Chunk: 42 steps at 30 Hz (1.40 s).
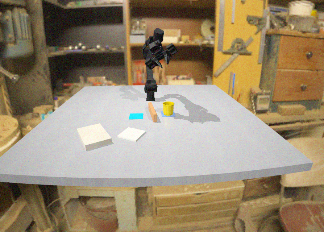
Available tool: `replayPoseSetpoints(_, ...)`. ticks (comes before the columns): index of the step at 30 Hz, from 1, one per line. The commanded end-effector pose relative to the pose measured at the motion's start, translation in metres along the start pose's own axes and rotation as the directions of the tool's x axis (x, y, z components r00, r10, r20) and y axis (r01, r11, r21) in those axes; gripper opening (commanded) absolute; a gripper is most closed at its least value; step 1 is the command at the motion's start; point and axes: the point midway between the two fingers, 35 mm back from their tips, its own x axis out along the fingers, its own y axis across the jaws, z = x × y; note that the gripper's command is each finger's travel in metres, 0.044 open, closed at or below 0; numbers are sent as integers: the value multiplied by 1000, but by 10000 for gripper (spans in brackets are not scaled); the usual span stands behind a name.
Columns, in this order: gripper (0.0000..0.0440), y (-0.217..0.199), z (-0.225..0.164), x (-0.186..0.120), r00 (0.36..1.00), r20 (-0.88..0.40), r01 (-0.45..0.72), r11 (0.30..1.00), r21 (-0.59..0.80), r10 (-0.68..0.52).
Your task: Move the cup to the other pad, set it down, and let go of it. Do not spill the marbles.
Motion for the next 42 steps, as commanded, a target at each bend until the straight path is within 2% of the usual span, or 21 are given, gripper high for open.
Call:
replayPoseSetpoints(1,164,4,-5,4,999,-48,18,998,53,-16)
replayPoseSetpoints(12,162,9,-21,12,980,-180,119,973,199,-83)
replayPoseSetpoints(24,153,8,-41,20,933,-316,275,909,312,-174)
replayPoseSetpoints(34,141,-2,-59,27,869,-416,423,838,345,-267)
replayPoseSetpoints(42,149,-16,-75,32,799,-487,541,774,329,-352)
